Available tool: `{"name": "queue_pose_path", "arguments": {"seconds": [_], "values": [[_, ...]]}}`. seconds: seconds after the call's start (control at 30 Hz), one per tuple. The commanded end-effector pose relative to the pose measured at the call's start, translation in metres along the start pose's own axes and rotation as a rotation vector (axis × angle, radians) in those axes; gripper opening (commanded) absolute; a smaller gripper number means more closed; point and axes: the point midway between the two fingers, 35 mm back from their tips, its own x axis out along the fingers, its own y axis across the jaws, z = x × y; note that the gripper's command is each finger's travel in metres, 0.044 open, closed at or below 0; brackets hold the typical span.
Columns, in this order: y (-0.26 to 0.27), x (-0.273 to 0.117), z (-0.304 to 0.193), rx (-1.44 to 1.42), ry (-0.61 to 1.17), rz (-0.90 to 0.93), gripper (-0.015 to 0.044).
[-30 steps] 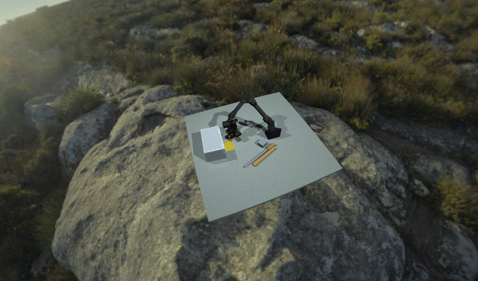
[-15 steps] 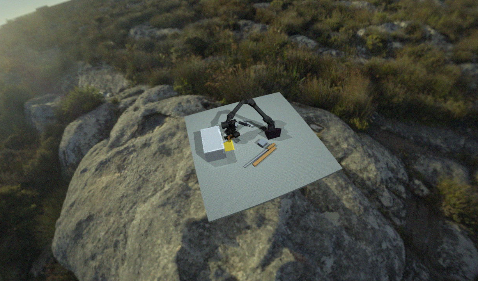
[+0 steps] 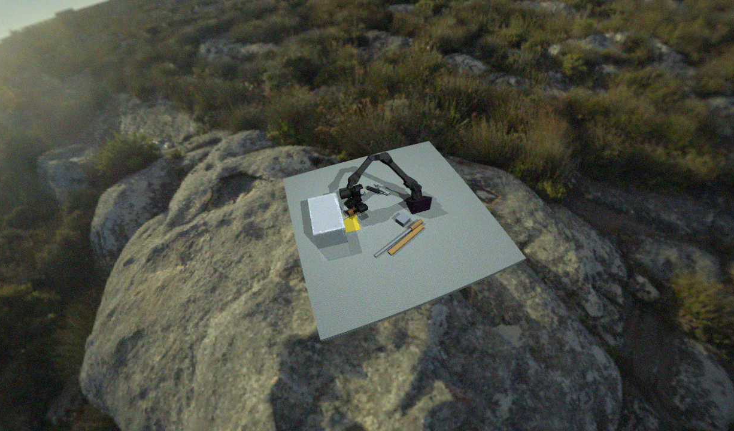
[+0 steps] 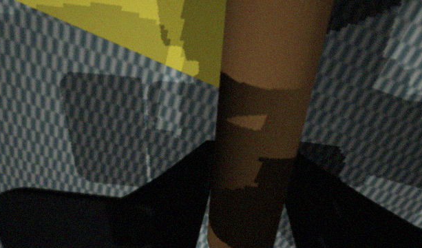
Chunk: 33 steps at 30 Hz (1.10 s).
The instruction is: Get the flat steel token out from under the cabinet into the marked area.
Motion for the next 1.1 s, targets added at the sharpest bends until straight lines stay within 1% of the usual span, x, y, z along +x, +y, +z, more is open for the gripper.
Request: {"name": "queue_pose_path", "arguments": {"seconds": [0.0,0.33,1.07], "values": [[0.007,0.001,0.0,-0.009,0.003,0.0,0.0],[0.007,0.001,-0.002,-0.009,0.003,0.0,0.0],[0.006,0.001,-0.023,-0.01,0.004,0.0,0.0]]}}
